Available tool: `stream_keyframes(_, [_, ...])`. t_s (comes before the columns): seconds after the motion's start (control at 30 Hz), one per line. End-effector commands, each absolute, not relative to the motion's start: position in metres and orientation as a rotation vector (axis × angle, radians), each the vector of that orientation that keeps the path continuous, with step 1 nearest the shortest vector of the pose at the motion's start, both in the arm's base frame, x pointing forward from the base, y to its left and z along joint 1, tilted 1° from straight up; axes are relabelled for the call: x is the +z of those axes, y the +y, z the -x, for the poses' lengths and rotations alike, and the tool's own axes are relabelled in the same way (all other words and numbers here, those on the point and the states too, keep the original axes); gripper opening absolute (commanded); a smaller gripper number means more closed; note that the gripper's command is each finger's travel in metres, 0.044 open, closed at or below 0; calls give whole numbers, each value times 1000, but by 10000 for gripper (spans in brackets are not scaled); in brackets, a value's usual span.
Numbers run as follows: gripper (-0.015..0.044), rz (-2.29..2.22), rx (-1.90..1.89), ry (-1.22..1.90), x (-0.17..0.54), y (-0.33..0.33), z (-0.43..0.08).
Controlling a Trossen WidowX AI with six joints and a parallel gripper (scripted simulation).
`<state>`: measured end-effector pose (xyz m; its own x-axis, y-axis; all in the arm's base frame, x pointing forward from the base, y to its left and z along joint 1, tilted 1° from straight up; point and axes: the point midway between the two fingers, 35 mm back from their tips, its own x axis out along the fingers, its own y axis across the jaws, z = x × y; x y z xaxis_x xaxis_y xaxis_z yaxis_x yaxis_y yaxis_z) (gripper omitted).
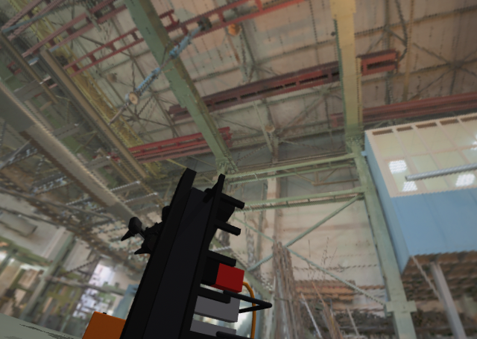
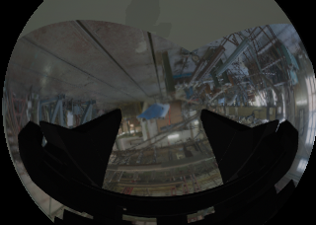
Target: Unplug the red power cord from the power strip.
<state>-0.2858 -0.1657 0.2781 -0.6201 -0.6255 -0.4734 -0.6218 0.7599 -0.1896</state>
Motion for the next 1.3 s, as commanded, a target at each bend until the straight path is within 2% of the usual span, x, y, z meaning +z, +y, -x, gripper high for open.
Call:
stream_keyframes(0.0, [374, 938, -11, 2431, 278, -166, 285])
stream_keyframes(0.27, [164, 1041, -126, 2326, 283, -212, 261])
stream_keyframes(0.8, [160, 1220, -330, 2007, 295, -304, 175])
stream_keyframes(1.27, [160, 1295, -409, 1708, 303, -353, 81])
